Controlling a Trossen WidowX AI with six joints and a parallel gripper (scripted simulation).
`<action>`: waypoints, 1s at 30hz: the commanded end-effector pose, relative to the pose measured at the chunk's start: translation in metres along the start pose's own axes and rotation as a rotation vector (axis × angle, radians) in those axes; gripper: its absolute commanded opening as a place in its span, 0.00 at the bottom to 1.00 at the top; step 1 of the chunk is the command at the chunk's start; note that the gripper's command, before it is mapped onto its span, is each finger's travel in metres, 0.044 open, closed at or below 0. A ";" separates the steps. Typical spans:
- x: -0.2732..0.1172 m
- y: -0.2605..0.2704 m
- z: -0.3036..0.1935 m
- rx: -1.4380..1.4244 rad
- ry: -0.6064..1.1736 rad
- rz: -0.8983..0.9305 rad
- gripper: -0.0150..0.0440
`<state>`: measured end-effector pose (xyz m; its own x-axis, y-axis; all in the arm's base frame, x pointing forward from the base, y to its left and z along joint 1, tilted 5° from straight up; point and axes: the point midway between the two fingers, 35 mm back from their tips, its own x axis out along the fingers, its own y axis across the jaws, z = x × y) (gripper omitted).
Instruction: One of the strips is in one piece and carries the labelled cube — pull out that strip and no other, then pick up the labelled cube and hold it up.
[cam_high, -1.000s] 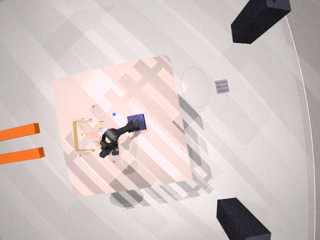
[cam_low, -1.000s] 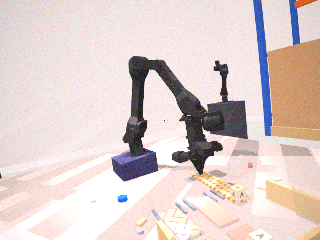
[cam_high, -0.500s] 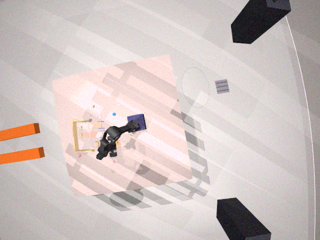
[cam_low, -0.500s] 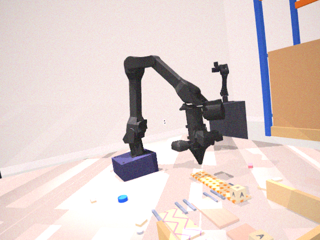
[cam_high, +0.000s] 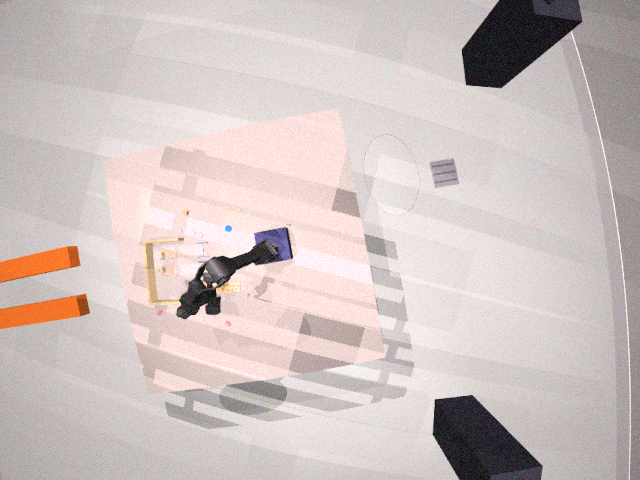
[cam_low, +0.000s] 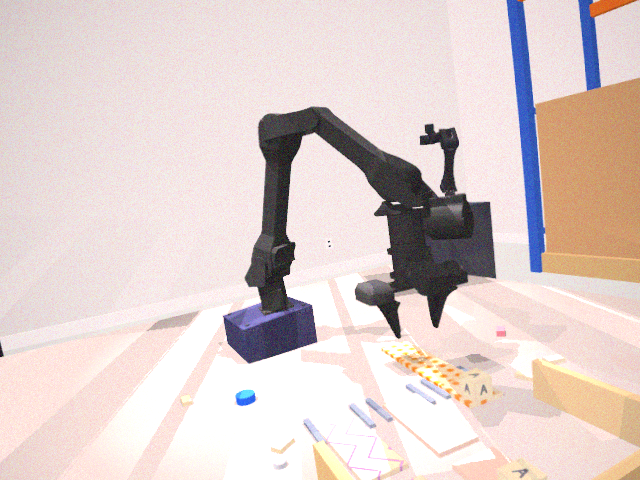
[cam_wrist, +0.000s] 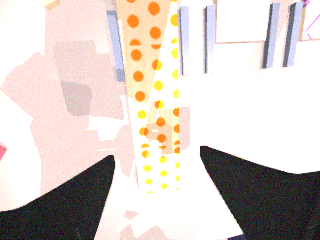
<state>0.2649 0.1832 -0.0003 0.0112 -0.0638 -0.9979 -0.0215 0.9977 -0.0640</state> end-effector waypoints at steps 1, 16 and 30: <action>-0.001 -0.001 0.015 -0.003 0.001 -0.006 1.00; -0.010 -0.001 0.075 -0.003 -0.004 -0.006 1.00; -0.016 -0.005 0.132 -0.002 -0.009 -0.006 1.00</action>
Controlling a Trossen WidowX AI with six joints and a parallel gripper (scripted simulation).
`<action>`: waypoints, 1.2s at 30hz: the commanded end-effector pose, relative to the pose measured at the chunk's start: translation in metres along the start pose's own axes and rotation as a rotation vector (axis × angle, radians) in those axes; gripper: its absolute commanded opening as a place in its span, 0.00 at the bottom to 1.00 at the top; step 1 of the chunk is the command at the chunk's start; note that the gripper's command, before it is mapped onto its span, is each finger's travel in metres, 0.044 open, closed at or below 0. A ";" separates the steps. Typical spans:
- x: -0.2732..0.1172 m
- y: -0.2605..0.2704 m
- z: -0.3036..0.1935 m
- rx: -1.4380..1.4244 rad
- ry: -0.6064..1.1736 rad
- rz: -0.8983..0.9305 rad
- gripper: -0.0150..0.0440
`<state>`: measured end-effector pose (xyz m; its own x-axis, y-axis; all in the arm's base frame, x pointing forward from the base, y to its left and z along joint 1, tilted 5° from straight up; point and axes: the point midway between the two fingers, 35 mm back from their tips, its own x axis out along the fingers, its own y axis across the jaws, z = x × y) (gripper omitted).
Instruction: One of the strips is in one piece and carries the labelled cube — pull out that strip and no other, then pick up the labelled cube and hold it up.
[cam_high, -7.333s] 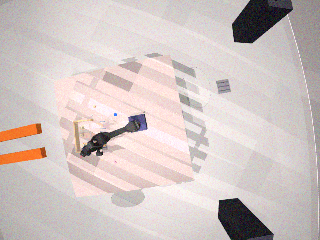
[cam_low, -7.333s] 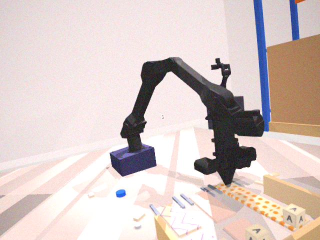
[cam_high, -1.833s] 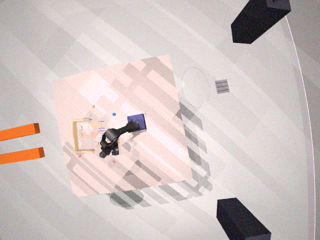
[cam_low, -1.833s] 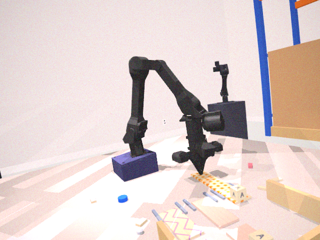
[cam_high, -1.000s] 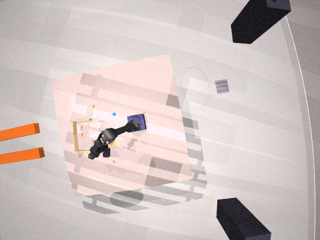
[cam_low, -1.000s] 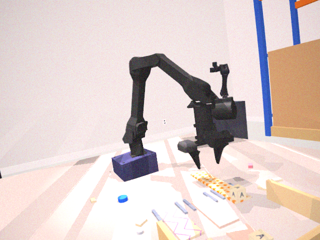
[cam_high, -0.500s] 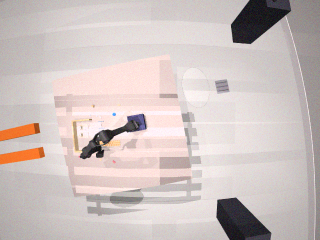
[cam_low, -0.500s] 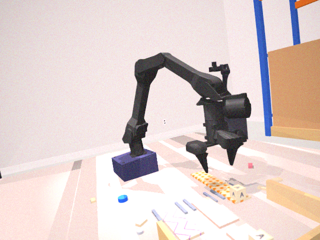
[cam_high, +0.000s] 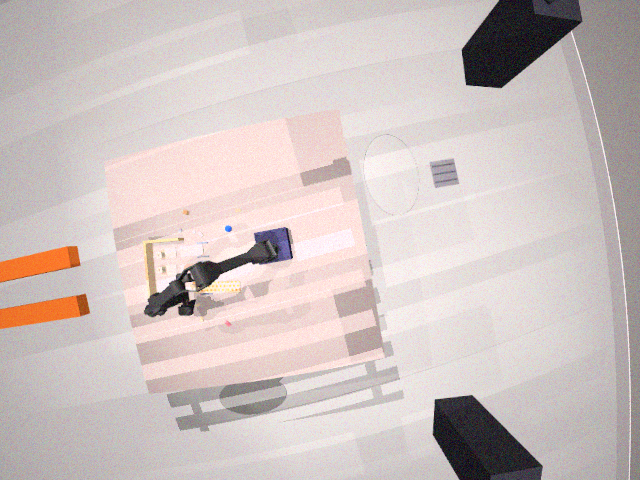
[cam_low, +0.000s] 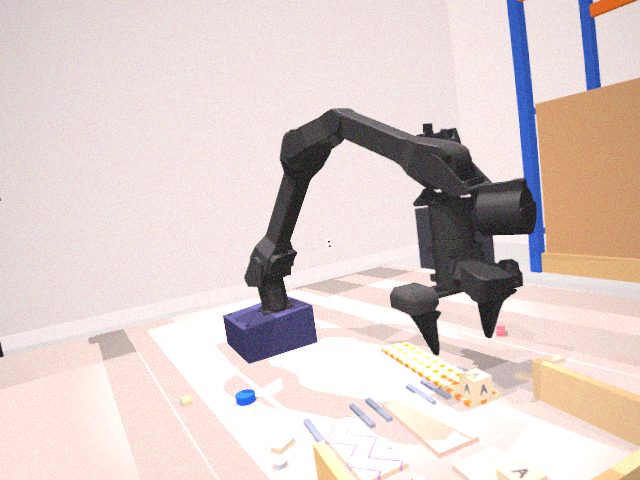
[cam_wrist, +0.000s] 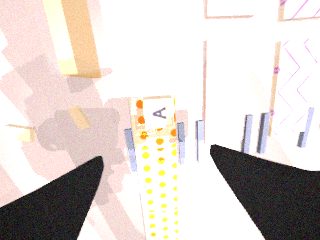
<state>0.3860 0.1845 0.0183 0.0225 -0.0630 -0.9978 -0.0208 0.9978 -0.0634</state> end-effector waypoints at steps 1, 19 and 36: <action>0.001 -0.003 0.015 -0.003 0.002 -0.007 1.00; 0.021 -0.005 0.028 -0.003 0.001 -0.007 0.68; 0.049 -0.005 0.028 -0.003 0.001 -0.007 0.68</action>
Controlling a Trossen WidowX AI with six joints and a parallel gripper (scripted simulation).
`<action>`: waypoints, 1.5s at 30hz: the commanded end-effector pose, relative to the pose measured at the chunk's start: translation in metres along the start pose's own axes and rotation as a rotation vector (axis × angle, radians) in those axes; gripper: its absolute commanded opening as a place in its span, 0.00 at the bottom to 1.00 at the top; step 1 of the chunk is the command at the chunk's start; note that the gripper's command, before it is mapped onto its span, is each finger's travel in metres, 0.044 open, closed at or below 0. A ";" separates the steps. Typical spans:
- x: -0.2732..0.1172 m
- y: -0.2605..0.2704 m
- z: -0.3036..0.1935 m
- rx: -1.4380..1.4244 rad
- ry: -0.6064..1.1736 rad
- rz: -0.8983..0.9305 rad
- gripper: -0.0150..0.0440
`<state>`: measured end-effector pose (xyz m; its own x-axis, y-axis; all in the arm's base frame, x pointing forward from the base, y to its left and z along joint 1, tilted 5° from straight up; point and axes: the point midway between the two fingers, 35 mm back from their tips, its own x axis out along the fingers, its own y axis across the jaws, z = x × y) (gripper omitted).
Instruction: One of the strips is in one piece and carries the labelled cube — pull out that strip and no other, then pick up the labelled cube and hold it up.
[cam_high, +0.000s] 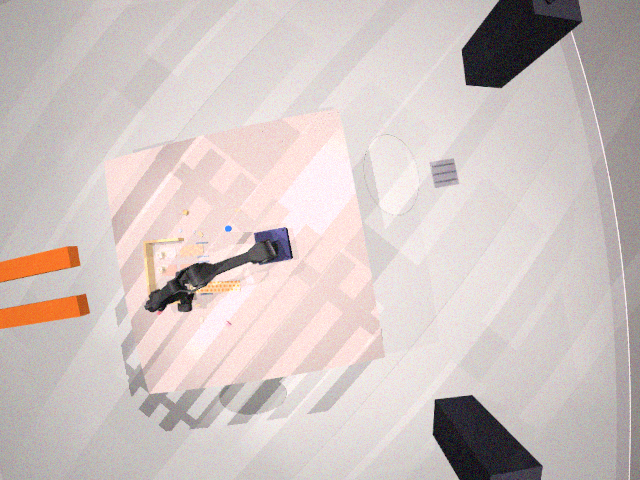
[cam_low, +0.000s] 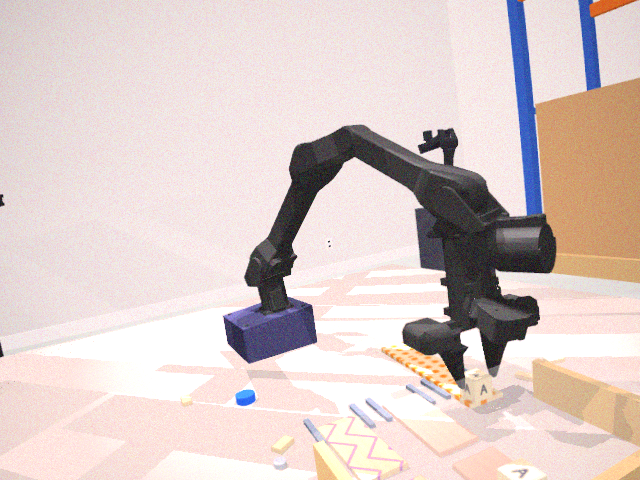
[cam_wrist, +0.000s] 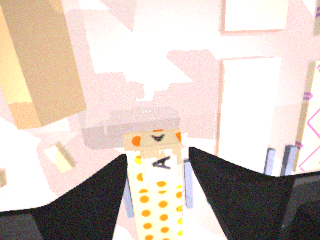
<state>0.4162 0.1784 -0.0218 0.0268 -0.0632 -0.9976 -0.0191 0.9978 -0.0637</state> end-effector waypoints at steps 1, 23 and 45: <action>0.009 -0.001 -0.002 -0.005 0.005 -0.007 0.68; 0.012 -0.001 -0.002 0.000 0.005 -0.002 0.29; -0.030 -0.023 -0.059 -0.005 0.010 -0.008 0.25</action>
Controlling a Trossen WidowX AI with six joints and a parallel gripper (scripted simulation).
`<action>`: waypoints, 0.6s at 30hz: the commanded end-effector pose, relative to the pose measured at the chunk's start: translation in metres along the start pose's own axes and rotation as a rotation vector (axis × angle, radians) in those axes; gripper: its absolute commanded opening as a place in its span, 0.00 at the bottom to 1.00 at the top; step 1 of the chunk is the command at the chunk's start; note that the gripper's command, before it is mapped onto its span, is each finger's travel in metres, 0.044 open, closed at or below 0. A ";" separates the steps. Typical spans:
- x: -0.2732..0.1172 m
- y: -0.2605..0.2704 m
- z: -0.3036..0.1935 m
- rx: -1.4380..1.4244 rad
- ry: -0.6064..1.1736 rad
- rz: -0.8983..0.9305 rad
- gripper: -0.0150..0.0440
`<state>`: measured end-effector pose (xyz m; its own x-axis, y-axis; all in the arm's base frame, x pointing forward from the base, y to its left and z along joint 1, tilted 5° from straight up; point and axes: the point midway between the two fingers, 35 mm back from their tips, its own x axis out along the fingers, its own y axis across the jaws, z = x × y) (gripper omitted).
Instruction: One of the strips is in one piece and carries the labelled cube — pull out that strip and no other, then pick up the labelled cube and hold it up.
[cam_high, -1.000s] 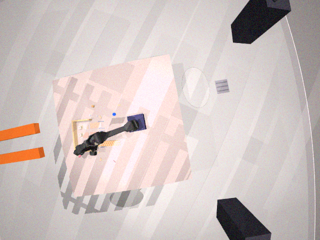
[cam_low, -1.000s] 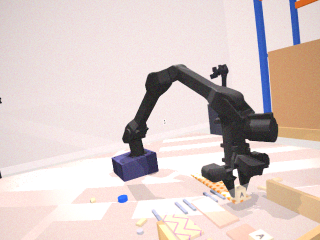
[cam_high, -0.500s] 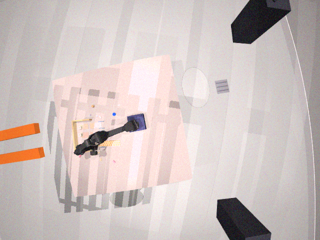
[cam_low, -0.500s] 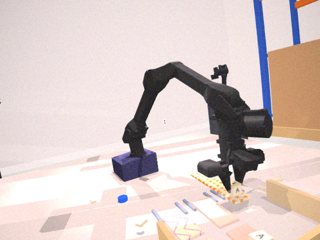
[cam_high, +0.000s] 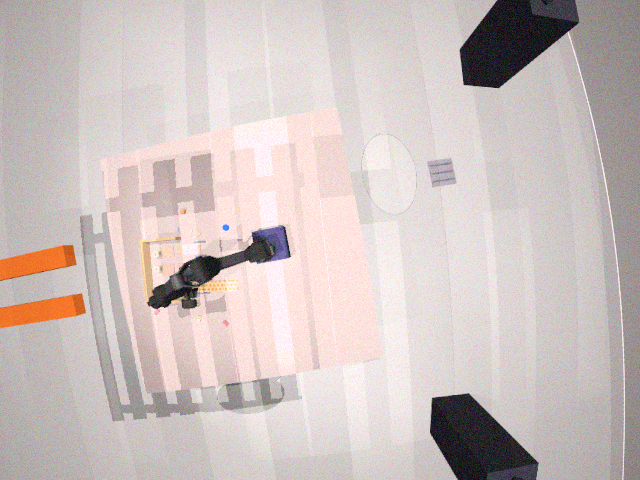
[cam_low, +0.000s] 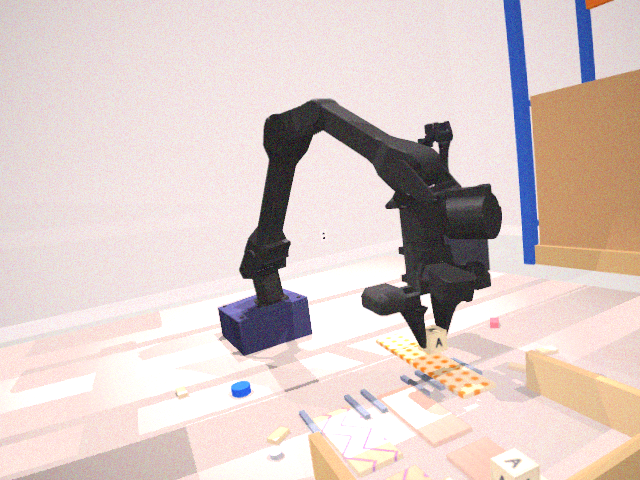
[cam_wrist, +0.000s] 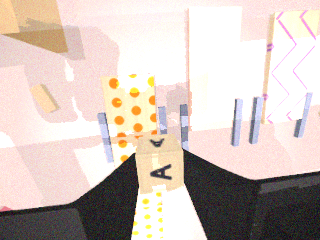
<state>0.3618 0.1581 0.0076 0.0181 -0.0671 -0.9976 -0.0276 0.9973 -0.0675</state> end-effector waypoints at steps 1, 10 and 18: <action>0.000 -0.003 -0.007 0.004 0.001 -0.005 0.25; -0.002 -0.014 -0.035 0.003 0.004 -0.006 0.25; -0.001 -0.025 -0.061 0.001 0.006 -0.006 0.25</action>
<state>0.3105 0.1365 0.0101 0.0129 -0.0696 -0.9975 -0.0302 0.9971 -0.0700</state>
